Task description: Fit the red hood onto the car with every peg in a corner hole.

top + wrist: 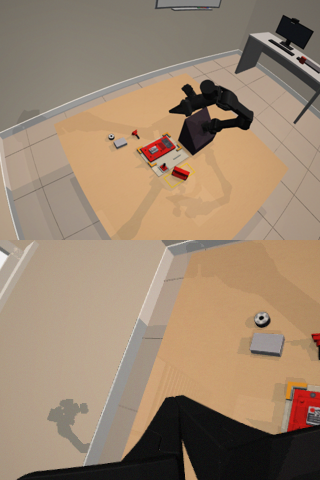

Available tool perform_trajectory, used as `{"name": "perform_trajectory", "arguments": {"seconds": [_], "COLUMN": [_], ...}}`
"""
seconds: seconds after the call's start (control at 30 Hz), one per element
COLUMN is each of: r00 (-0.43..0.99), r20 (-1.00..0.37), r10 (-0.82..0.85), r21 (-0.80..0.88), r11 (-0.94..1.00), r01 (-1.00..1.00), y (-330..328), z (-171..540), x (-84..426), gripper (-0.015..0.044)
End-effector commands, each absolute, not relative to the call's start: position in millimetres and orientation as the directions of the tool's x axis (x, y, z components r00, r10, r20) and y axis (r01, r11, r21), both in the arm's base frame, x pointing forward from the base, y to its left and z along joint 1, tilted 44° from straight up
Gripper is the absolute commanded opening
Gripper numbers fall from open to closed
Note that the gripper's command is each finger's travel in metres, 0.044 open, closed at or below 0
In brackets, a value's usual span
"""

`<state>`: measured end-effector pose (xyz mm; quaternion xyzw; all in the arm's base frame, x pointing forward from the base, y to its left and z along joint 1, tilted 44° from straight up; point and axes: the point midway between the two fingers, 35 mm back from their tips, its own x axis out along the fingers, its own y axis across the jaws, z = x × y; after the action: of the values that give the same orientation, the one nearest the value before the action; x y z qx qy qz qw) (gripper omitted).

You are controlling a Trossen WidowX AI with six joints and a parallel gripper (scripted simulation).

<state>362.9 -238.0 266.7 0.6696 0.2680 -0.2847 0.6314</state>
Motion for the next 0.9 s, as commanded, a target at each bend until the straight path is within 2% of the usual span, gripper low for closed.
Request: {"name": "perform_trajectory", "arguments": {"seconds": [0.0,0.23,0.47,0.77,0.87], "r00": [0.662,0.527,0.326,0.019,-0.004], "r20": [-0.74,-0.773,-0.774,-0.729,-0.724], "r10": [0.118,0.352,0.542,0.684,0.69], "r21": [0.664,0.58,0.481,0.337,0.326], "r11": [-0.024,0.058,0.169,0.334,0.347], "r01": [0.747,0.812,0.86,0.88,0.879], "y": [-197,-107,-16,81,86], "z": [242,185,133,80,77], "x": [374,379,354,283,277], "gripper": [0.0,0.0,0.0,0.0,0.0]}}
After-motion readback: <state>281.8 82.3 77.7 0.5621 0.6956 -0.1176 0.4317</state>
